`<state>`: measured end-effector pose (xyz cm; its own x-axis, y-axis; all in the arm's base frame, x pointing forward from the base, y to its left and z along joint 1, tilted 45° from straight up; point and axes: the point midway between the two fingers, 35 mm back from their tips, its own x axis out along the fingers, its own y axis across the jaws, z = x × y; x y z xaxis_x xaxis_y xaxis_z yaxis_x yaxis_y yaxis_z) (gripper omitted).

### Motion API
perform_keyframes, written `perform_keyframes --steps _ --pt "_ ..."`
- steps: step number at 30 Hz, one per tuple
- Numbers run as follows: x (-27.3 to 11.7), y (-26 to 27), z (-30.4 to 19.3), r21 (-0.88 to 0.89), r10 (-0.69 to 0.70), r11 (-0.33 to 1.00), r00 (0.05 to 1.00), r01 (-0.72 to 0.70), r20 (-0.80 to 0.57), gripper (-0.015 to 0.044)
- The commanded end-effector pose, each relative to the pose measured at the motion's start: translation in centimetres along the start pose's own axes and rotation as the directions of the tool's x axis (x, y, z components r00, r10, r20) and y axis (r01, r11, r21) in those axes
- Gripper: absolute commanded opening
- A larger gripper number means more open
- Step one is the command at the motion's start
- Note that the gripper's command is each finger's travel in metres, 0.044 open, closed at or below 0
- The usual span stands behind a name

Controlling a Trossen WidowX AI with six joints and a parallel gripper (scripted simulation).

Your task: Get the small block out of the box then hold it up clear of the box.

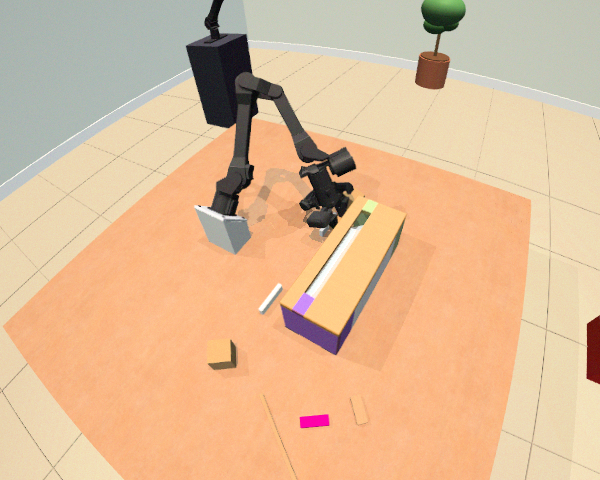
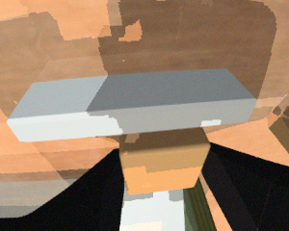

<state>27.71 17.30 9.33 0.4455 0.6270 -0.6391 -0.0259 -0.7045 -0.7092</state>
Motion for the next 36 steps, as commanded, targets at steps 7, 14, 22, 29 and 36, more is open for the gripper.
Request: perform_keyframes --steps 7,14,22,29,36 --pt "0.0 0.2 0.1 0.008 0.008 1.0 1.0 -0.008 0.002 0.0022" --pt "-2.4 0.2 -1.3 0.004 0.011 1.0 1.0 -0.011 0.002 0.0" --pt "-5.6 0.1 -2.5 0.0 0.007 1.0 1.0 -0.007 -0.001 0.0" --pt "-5.8 0.5 -2.5 0.144 0.01 0.989 1.0 -0.011 0.008 0.0" --pt "-6.2 1.2 -2.5 0.422 0.015 0.906 1.0 -0.023 0.024 0.0"
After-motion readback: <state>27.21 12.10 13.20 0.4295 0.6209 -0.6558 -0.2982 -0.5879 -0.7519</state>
